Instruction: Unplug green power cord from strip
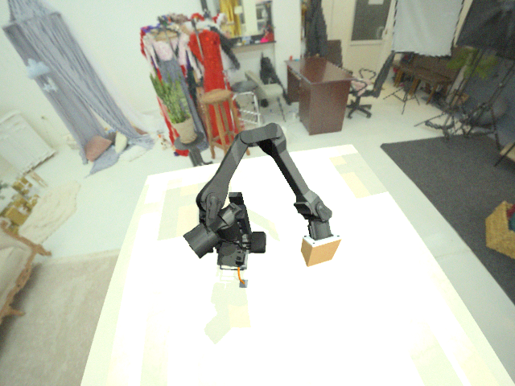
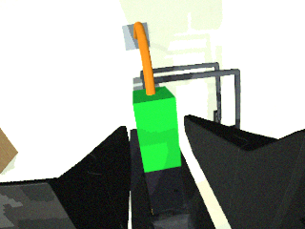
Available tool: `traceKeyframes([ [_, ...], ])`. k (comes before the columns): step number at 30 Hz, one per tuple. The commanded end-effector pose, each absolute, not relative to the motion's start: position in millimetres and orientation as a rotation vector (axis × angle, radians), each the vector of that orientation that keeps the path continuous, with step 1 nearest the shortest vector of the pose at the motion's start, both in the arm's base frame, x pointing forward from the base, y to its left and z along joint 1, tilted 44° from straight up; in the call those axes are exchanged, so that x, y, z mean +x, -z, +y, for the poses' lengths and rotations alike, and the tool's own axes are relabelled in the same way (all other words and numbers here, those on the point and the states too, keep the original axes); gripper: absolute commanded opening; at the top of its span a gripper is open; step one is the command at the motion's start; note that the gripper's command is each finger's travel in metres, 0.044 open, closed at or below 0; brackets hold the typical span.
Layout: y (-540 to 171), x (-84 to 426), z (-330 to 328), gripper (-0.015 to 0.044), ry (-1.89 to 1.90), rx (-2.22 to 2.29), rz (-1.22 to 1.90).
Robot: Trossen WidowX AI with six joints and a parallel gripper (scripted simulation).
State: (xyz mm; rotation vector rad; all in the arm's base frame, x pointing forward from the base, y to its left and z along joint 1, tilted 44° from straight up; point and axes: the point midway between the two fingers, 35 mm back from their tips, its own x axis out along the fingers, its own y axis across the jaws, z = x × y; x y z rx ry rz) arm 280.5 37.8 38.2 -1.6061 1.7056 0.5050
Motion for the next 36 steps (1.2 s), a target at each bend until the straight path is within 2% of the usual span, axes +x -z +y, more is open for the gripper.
traceKeyframes([
  [1,-36,281,34,0.0160,-0.503,-1.611,1.703],
  [6,-32,281,30,0.0160,-0.503,-1.611,1.703],
  [10,-34,281,33,0.0055,-0.503,-1.605,1.704],
  [18,-34,281,33,0.0002,-0.503,-1.605,1.704],
  [36,-19,289,50,0.0000,-0.505,-1.605,1.702],
])
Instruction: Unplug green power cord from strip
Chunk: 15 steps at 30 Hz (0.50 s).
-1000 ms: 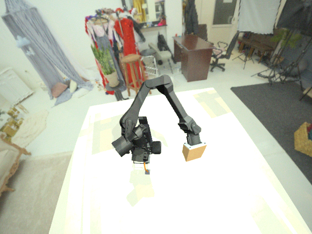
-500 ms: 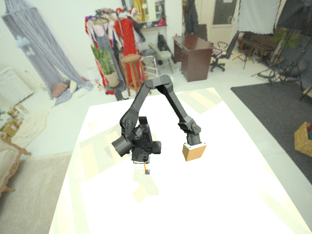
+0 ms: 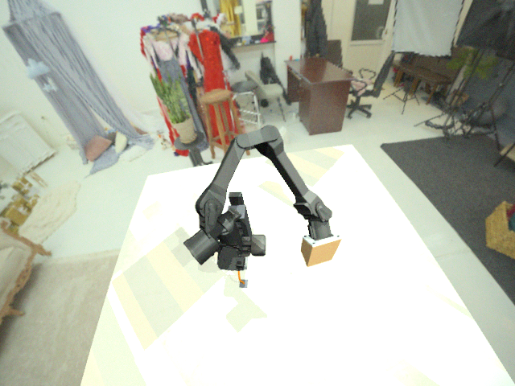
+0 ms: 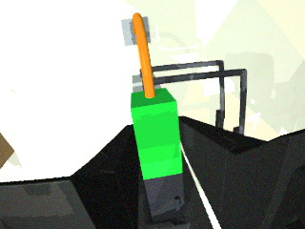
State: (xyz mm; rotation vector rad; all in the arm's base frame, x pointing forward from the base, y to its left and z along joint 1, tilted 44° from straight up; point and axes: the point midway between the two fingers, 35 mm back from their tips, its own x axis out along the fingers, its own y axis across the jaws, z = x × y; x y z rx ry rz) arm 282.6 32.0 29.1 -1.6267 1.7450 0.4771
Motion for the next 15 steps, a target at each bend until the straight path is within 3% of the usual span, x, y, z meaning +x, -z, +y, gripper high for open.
traceKeyframes([
  [1,-18,289,52,0.0000,-0.505,-1.605,1.702],
  [15,-6,294,70,0.0000,-0.506,-1.606,1.700],
])
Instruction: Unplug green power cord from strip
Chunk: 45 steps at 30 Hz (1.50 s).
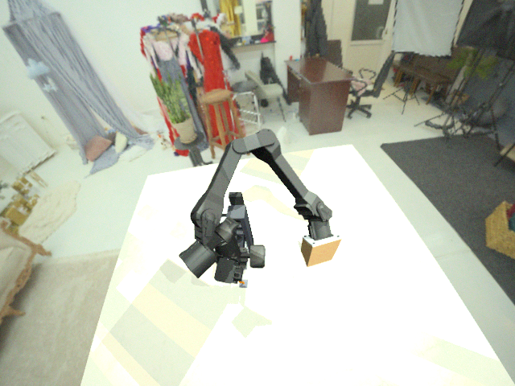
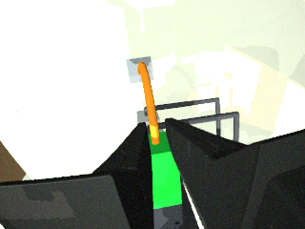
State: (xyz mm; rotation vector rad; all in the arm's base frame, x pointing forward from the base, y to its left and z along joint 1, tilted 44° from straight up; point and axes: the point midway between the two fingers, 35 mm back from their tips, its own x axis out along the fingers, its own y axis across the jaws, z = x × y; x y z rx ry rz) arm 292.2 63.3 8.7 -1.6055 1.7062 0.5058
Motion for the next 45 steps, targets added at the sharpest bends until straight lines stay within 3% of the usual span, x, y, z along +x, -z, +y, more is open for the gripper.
traceKeyframes([
  [1,-9,292,63,0.0026,-0.506,-1.605,1.706],
  [6,-9,292,63,0.0158,-0.506,-1.605,1.706],
  [45,-35,283,45,0.0160,-0.504,-1.610,1.702],
])
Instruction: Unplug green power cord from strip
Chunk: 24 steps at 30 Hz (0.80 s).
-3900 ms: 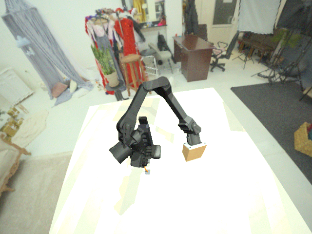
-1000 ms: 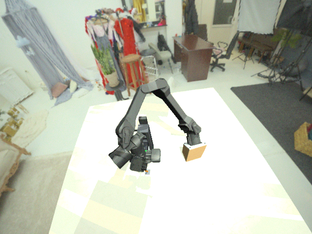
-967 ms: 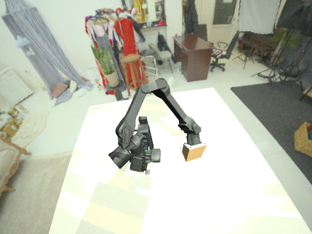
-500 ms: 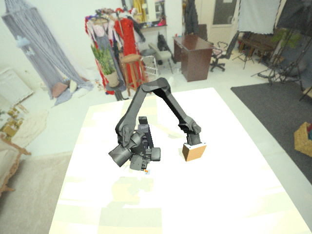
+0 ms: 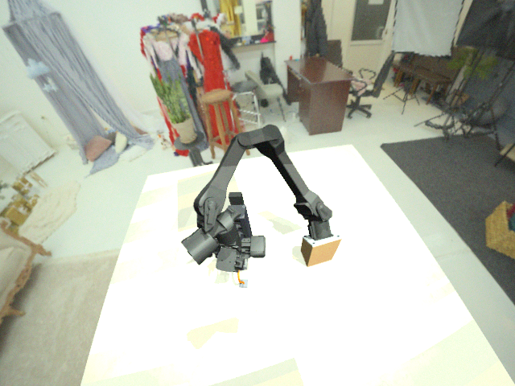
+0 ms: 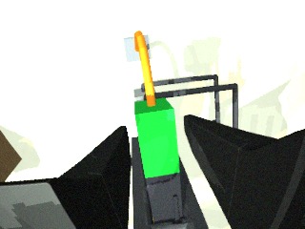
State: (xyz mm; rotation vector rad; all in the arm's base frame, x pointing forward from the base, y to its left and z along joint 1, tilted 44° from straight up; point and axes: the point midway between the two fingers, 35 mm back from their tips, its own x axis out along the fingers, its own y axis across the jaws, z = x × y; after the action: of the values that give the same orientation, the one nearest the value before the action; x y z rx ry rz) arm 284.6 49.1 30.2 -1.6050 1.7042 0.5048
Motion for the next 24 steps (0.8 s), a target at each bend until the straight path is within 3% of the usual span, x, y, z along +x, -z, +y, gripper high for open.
traceKeyframes([
  [1,-36,283,44,0.0160,-0.504,-1.610,1.702],
  [18,-29,282,33,0.0160,-0.503,-1.611,1.702],
  [21,-31,282,35,0.0081,-0.503,-1.605,1.704],
  [24,-31,282,35,0.0061,-0.503,-1.605,1.704],
])
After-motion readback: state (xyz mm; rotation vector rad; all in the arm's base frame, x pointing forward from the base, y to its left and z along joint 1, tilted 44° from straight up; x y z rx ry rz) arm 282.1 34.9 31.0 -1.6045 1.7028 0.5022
